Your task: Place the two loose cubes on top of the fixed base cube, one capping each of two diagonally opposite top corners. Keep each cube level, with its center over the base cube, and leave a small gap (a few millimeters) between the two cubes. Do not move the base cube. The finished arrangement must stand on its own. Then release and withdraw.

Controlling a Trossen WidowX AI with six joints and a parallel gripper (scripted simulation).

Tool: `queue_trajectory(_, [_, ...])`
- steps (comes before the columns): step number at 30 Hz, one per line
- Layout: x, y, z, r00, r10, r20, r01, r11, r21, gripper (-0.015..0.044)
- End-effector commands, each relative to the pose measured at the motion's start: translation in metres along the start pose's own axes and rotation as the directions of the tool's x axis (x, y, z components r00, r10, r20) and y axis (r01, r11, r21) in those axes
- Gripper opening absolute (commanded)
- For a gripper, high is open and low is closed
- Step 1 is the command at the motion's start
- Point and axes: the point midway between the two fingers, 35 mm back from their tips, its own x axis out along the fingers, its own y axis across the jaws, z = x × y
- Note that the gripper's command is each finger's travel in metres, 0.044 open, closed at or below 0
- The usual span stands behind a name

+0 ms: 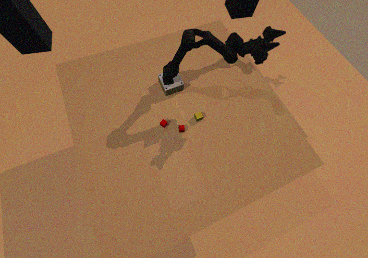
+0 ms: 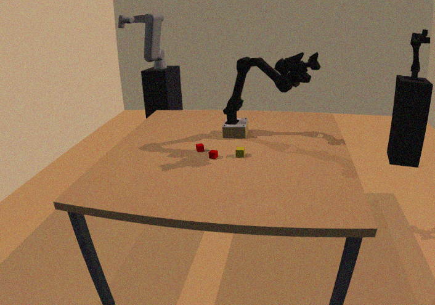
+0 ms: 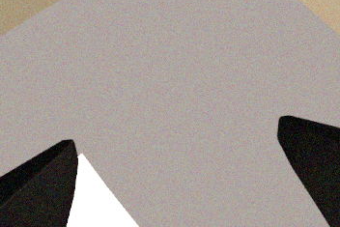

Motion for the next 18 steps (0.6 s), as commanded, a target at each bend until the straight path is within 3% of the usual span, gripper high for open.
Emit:
queue_trajectory(1, [0.001,0.001,0.002,1.000,-0.001,0.005,0.001,1.000,-0.014,0.0374])
queue_trajectory(5, [0.009,0.026,0.032,0.994,-0.005,0.107,0.035,0.958,-0.285,0.0269])
queue_trajectory(12, [0.012,0.090,0.092,0.942,0.033,0.333,0.228,0.663,-0.713,0.0265])
queue_trajectory(18, [-0.002,0.155,0.136,0.849,0.107,0.517,0.471,0.290,-0.833,0.0265])
